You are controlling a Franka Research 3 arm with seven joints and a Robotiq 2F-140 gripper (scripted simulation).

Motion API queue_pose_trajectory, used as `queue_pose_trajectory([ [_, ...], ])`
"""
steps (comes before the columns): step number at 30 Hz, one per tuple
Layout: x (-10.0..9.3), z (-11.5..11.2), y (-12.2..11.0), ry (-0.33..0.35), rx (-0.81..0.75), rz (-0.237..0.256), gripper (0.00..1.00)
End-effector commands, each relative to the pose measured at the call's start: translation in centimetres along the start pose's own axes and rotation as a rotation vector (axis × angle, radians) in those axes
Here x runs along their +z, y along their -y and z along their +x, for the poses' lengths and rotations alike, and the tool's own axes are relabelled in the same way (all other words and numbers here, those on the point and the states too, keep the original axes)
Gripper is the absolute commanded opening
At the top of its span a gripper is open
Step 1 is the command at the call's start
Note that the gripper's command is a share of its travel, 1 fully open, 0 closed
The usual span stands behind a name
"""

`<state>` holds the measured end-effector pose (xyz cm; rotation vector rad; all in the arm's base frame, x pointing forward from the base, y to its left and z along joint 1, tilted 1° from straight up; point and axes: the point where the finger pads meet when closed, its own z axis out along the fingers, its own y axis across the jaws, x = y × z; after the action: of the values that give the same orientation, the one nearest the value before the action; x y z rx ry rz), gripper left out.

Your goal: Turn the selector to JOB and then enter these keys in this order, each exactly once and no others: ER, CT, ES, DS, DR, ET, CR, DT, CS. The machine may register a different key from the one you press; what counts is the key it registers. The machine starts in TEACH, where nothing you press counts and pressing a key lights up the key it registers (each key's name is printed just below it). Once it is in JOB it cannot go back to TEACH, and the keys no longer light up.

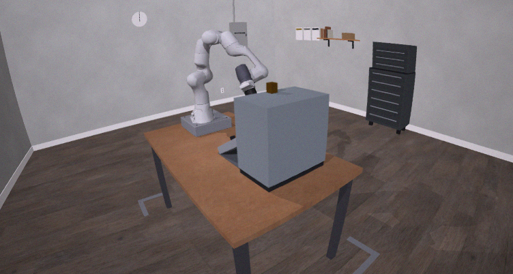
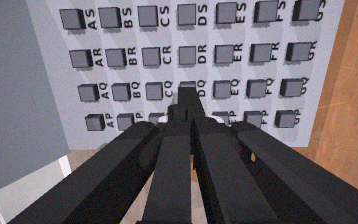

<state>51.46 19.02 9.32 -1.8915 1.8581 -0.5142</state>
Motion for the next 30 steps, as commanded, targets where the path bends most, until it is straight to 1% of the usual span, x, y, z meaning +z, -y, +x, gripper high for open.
queue_pose_trajectory([
  [1, 0.54, 0.36, -0.09, -0.023, -0.043, -0.036, 0.10],
  [9, 0.99, 0.37, -0.11, -0.023, -0.043, -0.036, 0.10],
  [30, 1.01, 0.37, -0.11, -0.023, -0.043, -0.036, 0.10],
])
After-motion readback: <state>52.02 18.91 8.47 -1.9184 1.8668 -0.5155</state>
